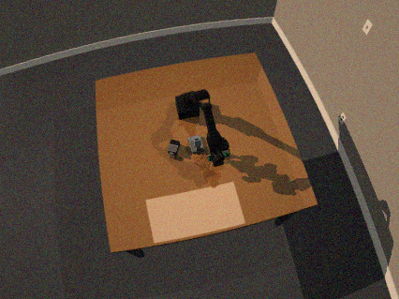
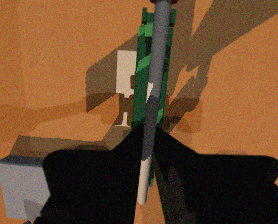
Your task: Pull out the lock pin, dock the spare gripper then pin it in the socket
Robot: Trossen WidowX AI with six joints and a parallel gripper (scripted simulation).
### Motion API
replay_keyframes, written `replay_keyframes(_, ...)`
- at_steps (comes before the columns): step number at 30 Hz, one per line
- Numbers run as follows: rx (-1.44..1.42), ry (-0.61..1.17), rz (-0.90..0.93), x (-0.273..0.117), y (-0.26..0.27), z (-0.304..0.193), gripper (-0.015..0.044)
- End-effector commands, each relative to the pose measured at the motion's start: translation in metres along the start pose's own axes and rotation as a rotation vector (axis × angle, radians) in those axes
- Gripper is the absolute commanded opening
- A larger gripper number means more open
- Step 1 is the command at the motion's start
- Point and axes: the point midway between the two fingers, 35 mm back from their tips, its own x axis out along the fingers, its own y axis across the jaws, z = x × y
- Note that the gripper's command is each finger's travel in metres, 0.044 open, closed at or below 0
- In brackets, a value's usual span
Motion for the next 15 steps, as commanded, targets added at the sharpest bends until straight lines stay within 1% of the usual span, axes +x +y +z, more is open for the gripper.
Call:
replay_keyframes(1,0.0,0.0,0.002,0.007,0.0,-0.001,0.0)
replay_keyframes(15,-0.004,0.0,-0.005,0.018,0.001,-0.004,0.0)
